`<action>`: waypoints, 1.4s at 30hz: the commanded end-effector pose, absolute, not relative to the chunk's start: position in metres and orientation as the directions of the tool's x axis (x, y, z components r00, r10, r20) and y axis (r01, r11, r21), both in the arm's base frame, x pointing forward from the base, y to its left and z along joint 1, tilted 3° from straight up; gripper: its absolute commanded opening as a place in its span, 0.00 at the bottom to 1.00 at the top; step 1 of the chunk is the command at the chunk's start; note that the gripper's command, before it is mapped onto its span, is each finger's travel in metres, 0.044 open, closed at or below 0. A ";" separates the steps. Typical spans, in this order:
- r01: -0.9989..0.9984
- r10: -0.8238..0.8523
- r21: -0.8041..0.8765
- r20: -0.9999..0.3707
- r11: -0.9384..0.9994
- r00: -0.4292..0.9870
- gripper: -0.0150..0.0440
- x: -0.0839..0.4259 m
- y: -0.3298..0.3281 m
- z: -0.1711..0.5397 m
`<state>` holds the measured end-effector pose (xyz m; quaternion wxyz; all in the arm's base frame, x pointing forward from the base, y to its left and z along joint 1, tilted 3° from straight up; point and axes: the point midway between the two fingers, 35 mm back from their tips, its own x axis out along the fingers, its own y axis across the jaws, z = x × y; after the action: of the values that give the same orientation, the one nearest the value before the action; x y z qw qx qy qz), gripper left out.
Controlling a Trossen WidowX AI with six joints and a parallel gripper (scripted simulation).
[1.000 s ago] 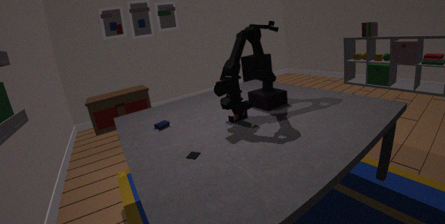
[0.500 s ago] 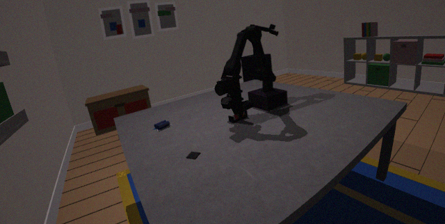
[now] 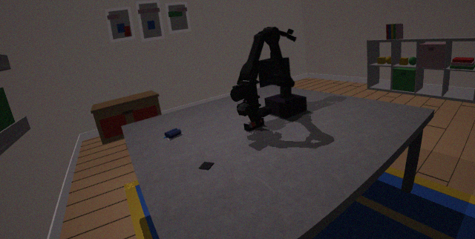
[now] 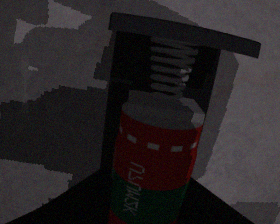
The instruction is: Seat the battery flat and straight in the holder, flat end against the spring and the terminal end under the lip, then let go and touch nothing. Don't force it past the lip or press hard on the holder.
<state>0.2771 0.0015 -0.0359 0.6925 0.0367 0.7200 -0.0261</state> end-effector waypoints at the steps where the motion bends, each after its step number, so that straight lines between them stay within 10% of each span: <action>1: 0.095 0.017 0.013 -0.999 0.995 -0.038 0.40 0.276 0.002 -0.036; 5: 0.095 0.017 0.013 -0.999 0.995 -0.038 0.57 0.276 0.002 -0.036; 19: 0.089 0.017 0.014 -0.999 0.996 -0.038 0.57 0.276 0.001 -0.021; 29: 0.089 0.017 0.013 -0.999 0.996 -0.038 1.00 0.275 -0.002 0.055; 42: 0.089 0.017 0.013 -0.999 0.996 -0.038 1.00 0.277 -0.002 0.055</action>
<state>0.2771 -0.0022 0.0542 0.6932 0.0391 0.7191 -0.0283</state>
